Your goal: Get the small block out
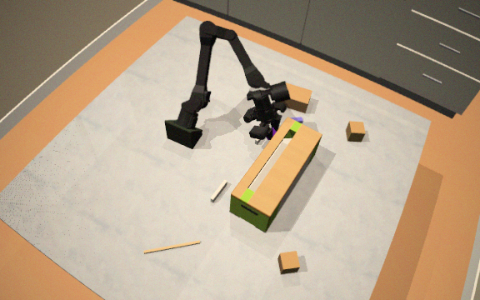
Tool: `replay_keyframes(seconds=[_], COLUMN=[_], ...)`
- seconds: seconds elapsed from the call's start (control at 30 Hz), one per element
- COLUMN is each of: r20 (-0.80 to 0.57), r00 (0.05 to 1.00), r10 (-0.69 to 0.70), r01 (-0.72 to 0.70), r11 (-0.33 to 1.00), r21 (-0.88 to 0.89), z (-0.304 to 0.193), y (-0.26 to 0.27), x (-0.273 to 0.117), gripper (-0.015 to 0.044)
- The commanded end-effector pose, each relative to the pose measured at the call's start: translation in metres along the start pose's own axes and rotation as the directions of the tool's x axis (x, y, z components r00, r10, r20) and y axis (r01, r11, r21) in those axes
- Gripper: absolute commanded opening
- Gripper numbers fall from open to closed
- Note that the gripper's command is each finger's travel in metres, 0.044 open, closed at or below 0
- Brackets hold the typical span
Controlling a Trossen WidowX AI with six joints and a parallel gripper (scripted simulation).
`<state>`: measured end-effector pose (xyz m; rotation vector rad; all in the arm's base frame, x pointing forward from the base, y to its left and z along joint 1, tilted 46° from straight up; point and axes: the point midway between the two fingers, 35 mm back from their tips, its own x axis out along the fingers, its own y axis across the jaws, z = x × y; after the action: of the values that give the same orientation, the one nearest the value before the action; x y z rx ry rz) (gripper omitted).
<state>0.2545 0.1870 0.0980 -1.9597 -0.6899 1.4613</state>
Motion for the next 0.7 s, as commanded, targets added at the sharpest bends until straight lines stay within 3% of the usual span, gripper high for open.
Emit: replay_keyframes(seconds=[0.0, 0.07, 0.53, 0.67], r20=[0.0, 0.001, 0.0, 0.005], r00=[1.0, 1.0, 1.0, 1.0], r10=[0.003, 0.004, 0.003, 0.004], r01=[-0.003, -0.004, -0.003, -0.004], r11=[1.0, 1.0, 1.0, 0.995], r21=[0.003, 0.003, -0.001, 0.104], z=[0.0, -0.001, -0.025, -0.025], y=[0.001, 0.001, 0.0, 0.002], x=[0.001, -0.002, -0.056, -0.058], gripper=[0.0055, 0.0003, 0.0, 0.0])
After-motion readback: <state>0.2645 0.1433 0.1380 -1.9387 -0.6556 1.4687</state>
